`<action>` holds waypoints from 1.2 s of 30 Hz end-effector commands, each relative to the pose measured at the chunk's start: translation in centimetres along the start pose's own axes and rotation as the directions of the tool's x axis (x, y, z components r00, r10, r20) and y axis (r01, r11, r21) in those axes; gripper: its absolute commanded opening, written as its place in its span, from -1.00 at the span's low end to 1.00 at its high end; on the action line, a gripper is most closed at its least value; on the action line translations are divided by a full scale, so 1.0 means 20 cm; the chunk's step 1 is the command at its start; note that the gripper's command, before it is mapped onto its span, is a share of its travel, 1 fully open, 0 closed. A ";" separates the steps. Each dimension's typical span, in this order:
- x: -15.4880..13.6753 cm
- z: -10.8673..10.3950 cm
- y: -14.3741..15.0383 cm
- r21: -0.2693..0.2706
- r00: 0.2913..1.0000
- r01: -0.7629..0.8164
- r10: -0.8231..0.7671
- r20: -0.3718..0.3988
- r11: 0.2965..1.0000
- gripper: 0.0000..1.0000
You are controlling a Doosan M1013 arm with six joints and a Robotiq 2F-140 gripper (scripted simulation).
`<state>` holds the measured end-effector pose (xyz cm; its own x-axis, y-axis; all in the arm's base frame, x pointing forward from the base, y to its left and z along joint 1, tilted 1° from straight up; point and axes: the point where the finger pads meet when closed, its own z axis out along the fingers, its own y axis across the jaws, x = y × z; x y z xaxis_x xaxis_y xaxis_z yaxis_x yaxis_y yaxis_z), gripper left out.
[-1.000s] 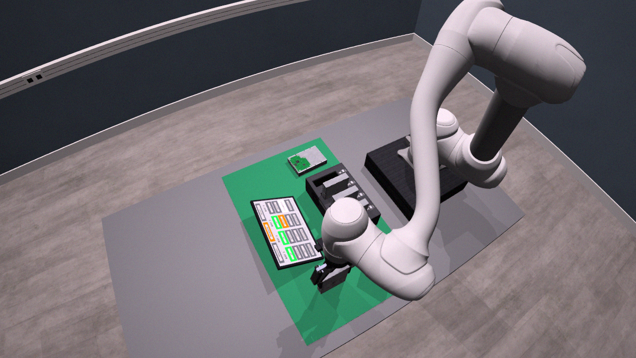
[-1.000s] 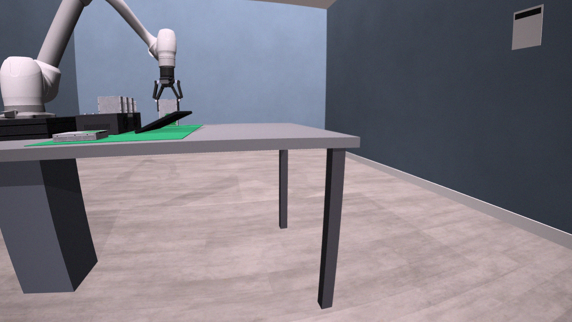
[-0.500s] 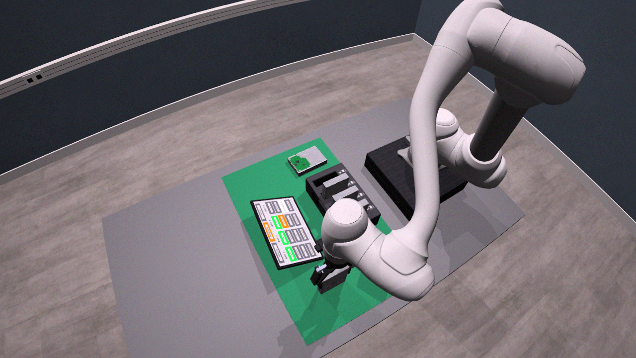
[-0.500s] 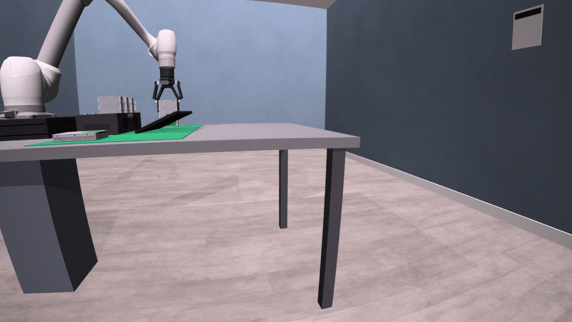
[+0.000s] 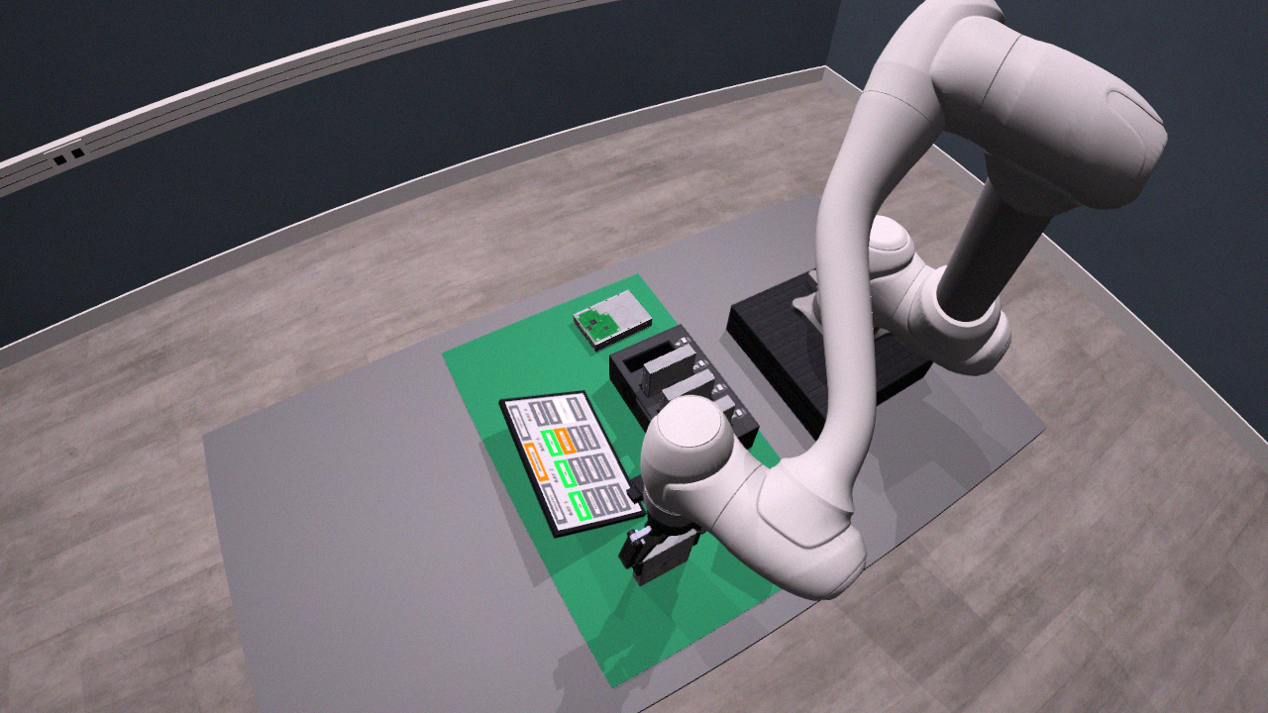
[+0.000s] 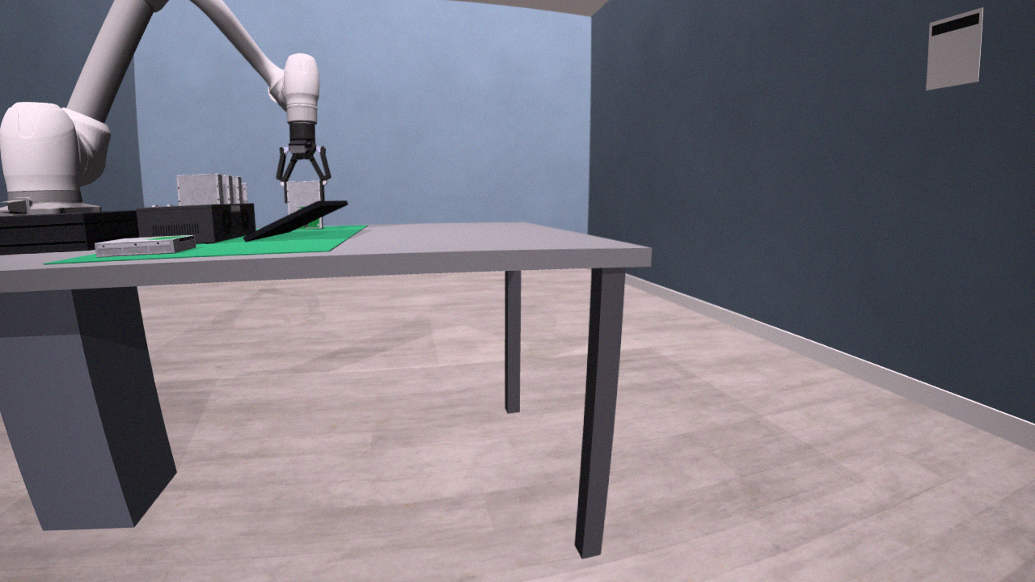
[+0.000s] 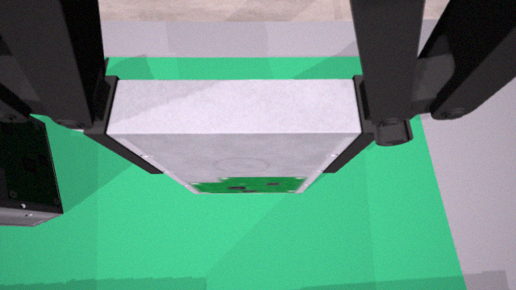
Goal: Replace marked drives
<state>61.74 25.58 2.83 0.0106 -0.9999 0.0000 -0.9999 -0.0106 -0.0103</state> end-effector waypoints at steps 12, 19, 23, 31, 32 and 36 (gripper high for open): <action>0.00 -0.01 0.00 0.002 1.000 0.000 0.000 0.001 1.000 0.78; 0.00 -0.01 0.00 0.002 1.000 0.000 0.000 0.001 1.000 0.78; 0.00 -0.01 0.00 0.002 1.000 0.000 0.000 0.001 1.000 0.78; 0.00 -0.01 0.00 0.002 1.000 0.000 0.000 0.001 1.000 0.78; 0.00 -0.01 0.00 0.002 1.000 0.000 0.000 0.001 1.000 0.78; 0.00 -0.01 0.00 0.002 1.000 0.000 0.000 0.001 1.000 0.78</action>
<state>61.74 25.58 2.84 0.0106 -0.9999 0.0000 -0.9999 -0.0106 -0.0105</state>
